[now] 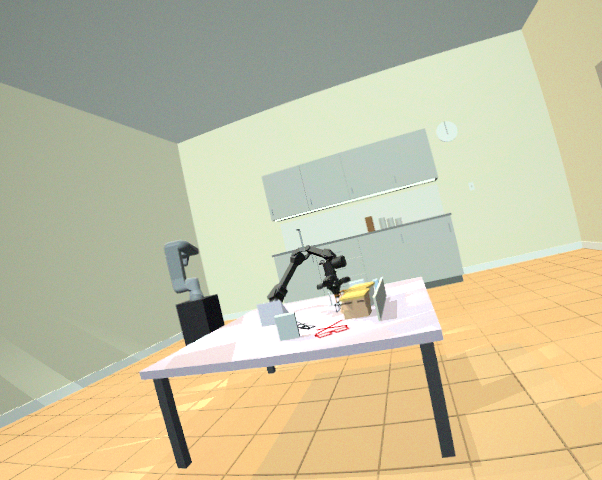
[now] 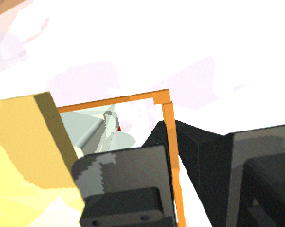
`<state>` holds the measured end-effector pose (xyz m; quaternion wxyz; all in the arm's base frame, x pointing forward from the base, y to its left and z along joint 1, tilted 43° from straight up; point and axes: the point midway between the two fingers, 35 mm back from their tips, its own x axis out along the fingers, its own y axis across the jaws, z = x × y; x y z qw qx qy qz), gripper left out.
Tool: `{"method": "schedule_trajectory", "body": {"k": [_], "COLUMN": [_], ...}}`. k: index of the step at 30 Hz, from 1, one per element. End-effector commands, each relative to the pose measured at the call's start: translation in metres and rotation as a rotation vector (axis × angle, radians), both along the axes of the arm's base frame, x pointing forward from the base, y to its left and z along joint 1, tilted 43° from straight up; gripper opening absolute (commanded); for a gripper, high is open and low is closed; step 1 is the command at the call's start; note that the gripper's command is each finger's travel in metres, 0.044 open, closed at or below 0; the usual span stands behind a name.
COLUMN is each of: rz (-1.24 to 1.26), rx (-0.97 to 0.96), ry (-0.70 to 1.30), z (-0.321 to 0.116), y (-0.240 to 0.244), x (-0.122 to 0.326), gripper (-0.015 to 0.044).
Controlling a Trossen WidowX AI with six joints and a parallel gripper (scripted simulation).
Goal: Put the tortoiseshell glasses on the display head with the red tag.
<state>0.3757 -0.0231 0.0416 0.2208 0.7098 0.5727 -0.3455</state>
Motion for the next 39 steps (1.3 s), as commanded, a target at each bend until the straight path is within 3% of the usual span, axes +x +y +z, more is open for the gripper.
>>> {"method": "schedule_trajectory", "body": {"k": [1, 39], "rz": [-0.003, -0.003], "rx": [0.008, 0.008], "ry": [0.008, 0.005], "z": [-0.002, -0.008], "y": [0.000, -0.003], "x": [0.005, 0.034], "gripper": [0.0000, 0.0000]}}
